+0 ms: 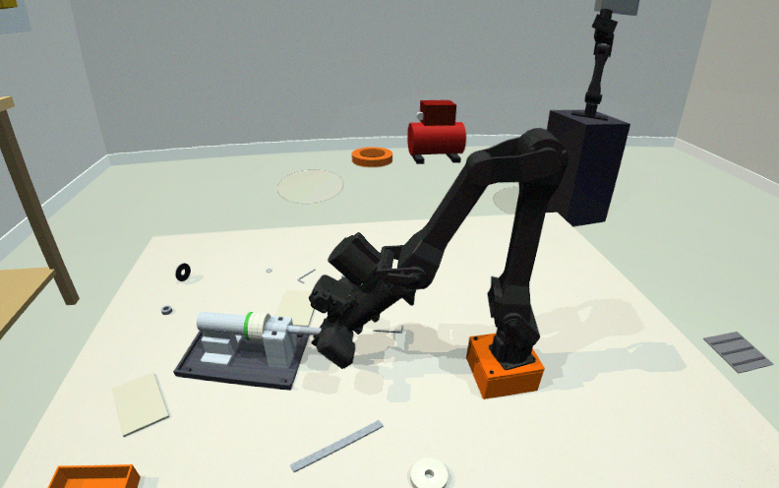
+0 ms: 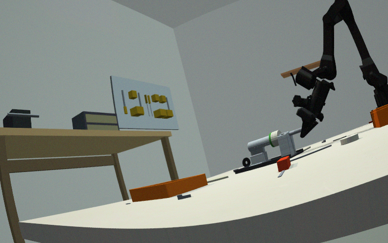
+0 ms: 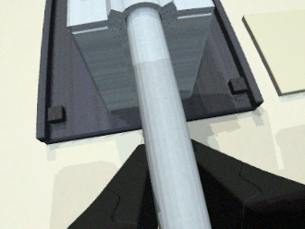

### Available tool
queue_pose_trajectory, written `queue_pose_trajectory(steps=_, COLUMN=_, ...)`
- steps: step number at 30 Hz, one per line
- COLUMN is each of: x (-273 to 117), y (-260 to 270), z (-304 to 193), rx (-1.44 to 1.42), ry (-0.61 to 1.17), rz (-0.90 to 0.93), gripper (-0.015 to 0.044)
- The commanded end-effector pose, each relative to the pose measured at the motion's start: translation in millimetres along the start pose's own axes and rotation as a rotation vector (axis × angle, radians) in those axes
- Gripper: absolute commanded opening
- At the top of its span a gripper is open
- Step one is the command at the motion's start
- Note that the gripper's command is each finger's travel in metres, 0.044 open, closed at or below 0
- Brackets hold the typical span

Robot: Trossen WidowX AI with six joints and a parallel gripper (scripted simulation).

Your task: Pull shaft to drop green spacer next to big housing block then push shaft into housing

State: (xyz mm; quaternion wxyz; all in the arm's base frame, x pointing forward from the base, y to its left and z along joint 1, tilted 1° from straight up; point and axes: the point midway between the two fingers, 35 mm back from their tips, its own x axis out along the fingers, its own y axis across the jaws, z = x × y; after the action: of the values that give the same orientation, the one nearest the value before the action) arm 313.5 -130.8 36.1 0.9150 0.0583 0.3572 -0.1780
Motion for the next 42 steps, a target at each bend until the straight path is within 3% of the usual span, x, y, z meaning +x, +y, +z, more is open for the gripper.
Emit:
queue_pose_trajectory(steps=1, x=-0.4, y=0.4, z=-0.5, rx=0.001, ry=0.0, rz=0.003, gripper=0.0)
queue_pose_trajectory(steps=42, x=-3.1, y=0.4, z=-3.3, rx=0.001, ry=0.0, rz=0.003, gripper=0.0)
